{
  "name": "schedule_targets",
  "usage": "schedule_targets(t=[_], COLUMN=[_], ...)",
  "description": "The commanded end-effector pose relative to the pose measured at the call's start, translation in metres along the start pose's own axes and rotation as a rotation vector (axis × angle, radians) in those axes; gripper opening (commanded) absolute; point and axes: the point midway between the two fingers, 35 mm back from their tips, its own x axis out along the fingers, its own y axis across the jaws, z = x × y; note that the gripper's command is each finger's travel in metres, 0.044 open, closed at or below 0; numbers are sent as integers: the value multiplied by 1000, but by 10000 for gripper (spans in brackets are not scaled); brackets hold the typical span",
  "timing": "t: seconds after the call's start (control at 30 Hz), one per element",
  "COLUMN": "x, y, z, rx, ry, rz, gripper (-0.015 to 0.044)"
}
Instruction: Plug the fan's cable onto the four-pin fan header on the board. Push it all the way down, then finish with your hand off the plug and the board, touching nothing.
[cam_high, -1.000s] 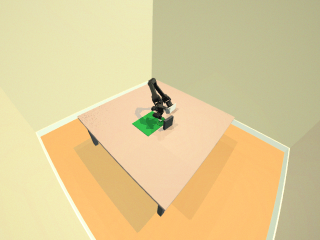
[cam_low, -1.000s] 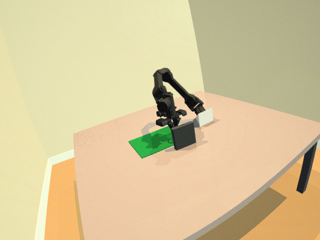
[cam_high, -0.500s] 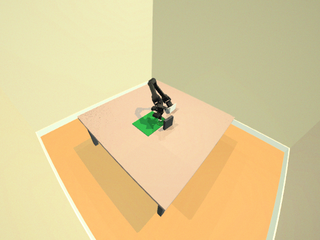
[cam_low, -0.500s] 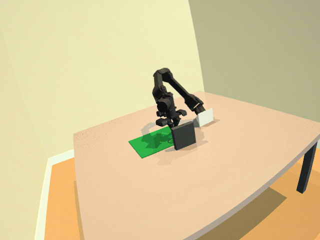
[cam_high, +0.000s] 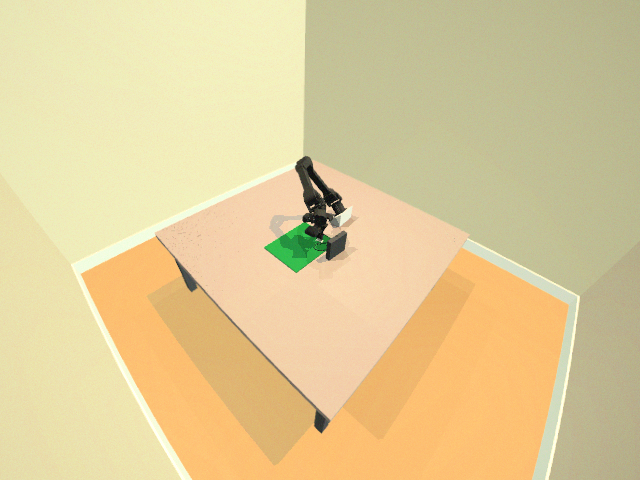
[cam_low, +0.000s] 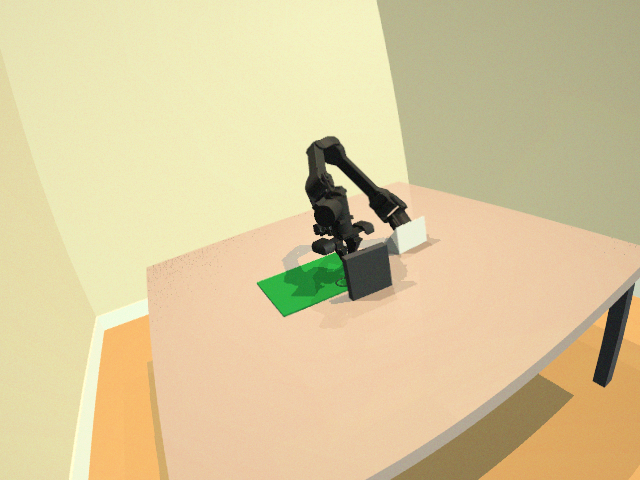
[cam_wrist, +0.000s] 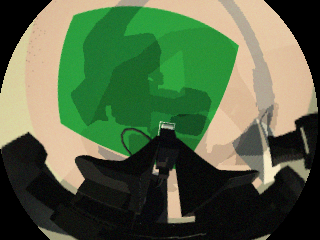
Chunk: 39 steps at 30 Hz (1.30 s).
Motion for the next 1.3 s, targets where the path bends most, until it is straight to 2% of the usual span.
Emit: schedule_targets(t=[0.0, 0.57, 0.9, 1.0, 1.17, 1.27], x=[5, 13, 8, 6, -44, -47], y=[0, 0, -1, 0, 0, -1], z=[0, 0, 0, 0, -1, -1], rx=[-1, -1, -3, -3, -2, -2], ry=[-4, -5, 1, 1, -2, -2], rz=[-2, -2, 0, 0, -2, -2], gripper=[0, 0, 260, 260, 260, 260])
